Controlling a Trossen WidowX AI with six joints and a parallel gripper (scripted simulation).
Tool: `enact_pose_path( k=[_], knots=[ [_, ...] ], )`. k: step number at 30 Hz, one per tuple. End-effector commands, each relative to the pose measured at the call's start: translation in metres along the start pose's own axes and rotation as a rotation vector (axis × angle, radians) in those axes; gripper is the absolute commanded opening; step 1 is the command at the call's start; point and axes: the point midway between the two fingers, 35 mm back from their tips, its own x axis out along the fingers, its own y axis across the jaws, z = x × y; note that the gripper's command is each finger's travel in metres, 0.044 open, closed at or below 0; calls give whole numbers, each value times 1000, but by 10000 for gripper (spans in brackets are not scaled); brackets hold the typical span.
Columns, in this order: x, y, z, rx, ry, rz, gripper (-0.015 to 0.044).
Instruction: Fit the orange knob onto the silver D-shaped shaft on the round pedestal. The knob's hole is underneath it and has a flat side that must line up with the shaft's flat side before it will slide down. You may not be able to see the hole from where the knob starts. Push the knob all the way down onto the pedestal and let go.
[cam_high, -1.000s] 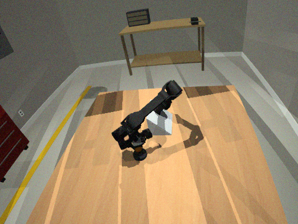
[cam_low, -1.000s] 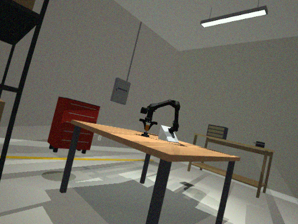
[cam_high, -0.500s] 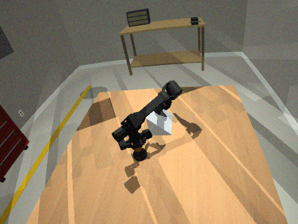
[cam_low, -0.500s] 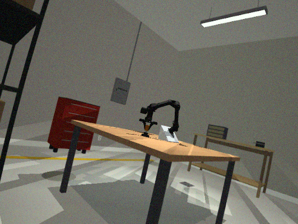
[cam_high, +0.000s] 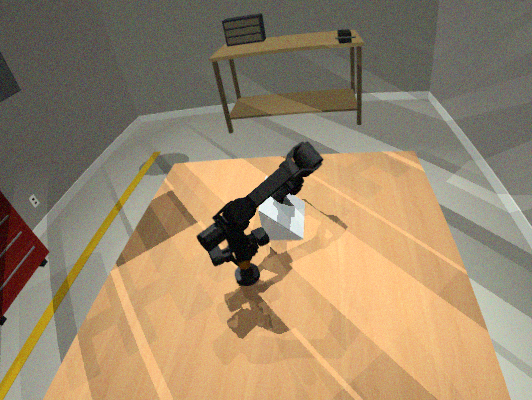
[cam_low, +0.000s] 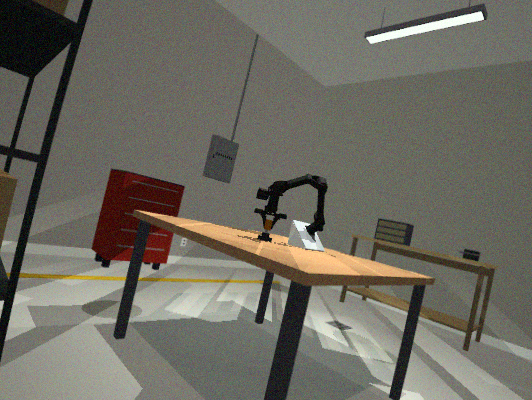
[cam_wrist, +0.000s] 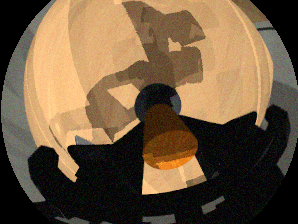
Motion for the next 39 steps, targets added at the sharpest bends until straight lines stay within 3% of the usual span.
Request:
enact_pose_path(
  k=[1,5,39],
  knots=[
    [-4,-1,0,-71,-3,-7,0],
    [-5,-2,1,-194,-2,-7,0],
    [-3,-2,3,-194,-2,-7,0]
  ],
)
